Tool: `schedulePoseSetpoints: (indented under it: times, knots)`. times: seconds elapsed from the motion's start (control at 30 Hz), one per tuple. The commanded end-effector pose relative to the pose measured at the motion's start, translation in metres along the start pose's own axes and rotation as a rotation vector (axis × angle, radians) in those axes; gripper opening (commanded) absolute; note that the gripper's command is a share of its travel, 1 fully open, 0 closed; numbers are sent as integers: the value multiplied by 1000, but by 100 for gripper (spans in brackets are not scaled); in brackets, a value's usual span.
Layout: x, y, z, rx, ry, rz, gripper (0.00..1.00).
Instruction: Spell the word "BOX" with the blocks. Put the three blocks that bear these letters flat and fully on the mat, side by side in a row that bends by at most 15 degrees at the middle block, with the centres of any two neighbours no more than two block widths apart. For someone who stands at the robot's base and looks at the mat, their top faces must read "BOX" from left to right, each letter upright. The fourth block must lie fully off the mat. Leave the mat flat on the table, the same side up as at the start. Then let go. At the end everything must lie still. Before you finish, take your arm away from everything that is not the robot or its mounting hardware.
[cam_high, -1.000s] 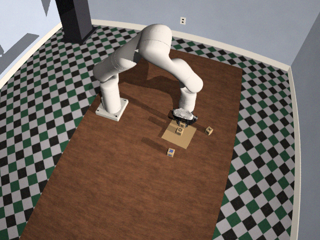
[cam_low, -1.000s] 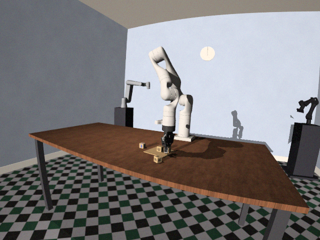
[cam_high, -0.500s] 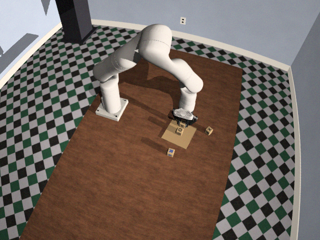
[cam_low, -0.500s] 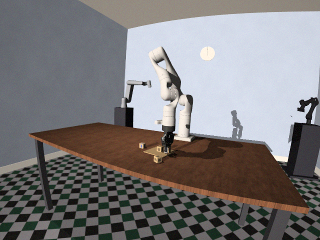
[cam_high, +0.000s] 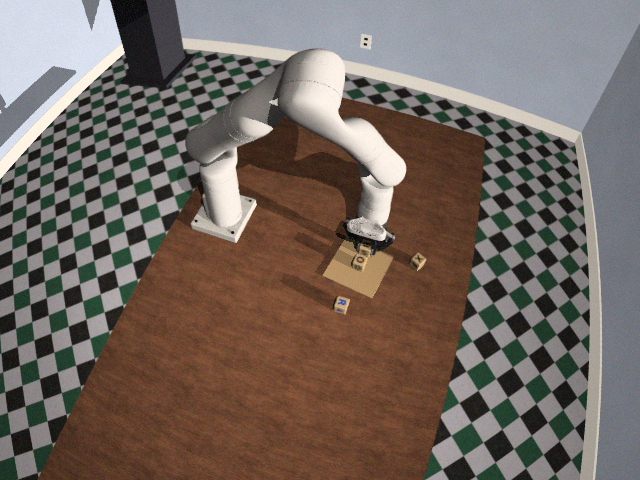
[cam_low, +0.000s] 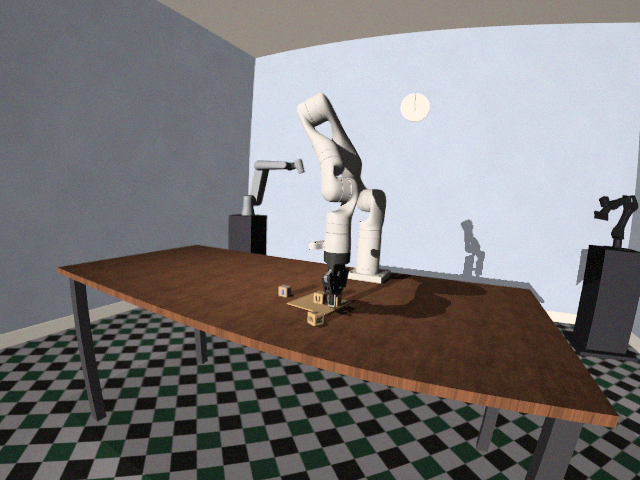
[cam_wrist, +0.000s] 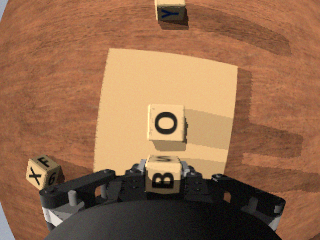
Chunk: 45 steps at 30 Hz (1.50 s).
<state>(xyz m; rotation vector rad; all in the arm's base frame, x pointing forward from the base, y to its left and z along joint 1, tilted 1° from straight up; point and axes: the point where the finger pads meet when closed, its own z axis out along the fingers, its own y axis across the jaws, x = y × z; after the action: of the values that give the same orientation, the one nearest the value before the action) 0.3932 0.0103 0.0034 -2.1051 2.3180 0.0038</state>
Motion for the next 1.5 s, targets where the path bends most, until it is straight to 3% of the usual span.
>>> schedulePoseSetpoints:
  times: [0.0,1.4,1.47]
  knots:
    - [0,0,0,1,0,-1,26]
    - [0,0,1,1,0,-1,26]
    - [0,0,1,1,0,-1,30]
